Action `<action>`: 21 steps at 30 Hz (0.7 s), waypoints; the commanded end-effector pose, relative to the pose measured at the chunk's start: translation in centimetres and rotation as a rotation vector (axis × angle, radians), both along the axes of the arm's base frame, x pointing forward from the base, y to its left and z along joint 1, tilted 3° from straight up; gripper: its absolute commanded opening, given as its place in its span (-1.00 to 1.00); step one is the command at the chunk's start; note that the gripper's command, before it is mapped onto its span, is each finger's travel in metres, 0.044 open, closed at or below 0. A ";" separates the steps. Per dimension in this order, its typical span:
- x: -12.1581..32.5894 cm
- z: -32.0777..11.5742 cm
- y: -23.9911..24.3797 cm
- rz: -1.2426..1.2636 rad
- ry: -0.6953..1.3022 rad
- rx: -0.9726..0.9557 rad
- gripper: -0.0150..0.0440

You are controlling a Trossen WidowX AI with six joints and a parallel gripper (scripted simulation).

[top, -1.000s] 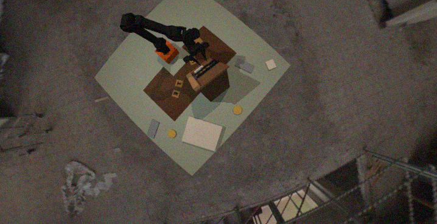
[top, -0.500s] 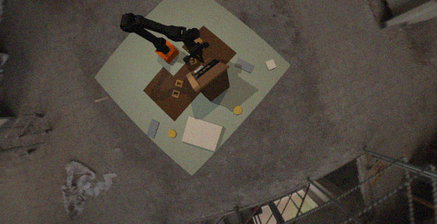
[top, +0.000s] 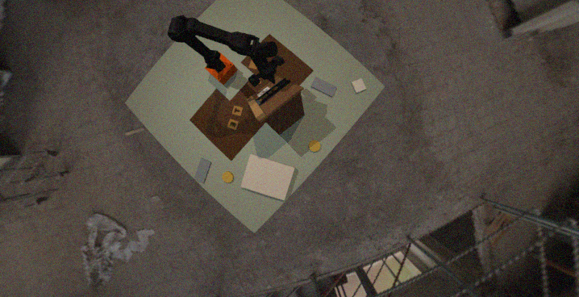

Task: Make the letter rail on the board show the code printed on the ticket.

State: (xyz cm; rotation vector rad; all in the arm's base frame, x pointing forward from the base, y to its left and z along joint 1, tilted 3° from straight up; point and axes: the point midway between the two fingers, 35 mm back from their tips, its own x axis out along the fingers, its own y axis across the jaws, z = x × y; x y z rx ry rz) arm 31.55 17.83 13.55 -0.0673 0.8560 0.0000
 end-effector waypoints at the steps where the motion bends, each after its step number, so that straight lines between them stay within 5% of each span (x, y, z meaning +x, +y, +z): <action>1: 0.8 0.2 0.8 -0.019 0.191 0.008 -0.49; 7: 1.0 0.8 1.2 -0.059 0.414 0.024 -0.49; 21: 1.1 0.7 1.2 -0.061 0.421 0.025 -0.49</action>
